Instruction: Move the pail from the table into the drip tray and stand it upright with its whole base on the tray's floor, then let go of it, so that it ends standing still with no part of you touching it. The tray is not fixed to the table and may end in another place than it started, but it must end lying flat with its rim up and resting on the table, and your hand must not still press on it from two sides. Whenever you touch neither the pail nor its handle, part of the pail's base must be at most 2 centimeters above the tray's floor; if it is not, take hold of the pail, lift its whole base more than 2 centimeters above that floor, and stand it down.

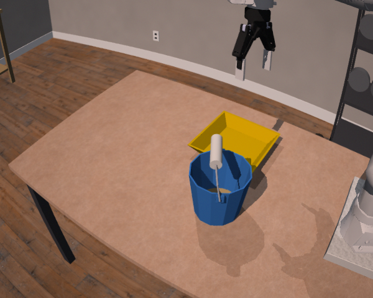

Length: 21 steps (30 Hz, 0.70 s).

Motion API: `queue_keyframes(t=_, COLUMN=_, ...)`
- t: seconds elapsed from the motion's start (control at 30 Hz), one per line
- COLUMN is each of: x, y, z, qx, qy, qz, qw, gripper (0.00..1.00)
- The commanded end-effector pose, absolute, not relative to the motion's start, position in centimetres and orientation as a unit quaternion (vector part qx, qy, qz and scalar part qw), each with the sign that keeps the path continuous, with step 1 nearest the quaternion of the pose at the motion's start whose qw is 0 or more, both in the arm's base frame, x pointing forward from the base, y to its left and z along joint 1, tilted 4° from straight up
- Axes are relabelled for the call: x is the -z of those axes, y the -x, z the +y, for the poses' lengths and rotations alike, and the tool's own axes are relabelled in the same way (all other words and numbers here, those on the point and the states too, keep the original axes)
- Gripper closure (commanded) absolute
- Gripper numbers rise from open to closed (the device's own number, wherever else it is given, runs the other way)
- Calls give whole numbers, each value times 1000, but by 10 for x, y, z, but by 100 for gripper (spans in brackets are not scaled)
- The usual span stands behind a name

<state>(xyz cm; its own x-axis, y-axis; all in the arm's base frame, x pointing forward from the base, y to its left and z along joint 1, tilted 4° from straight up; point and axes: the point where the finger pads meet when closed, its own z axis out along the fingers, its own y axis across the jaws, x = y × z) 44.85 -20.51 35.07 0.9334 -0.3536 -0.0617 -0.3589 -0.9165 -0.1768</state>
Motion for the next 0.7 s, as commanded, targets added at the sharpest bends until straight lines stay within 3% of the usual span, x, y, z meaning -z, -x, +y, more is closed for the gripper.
queue_keyframes(t=0.0, x=-351, y=-449, z=-205, qx=-14, qy=979, qz=182, qw=93, gripper=0)
queue_keyframes(t=0.67, x=-347, y=-456, z=-189, qx=-16, qy=972, qz=215, qw=88, gripper=0)
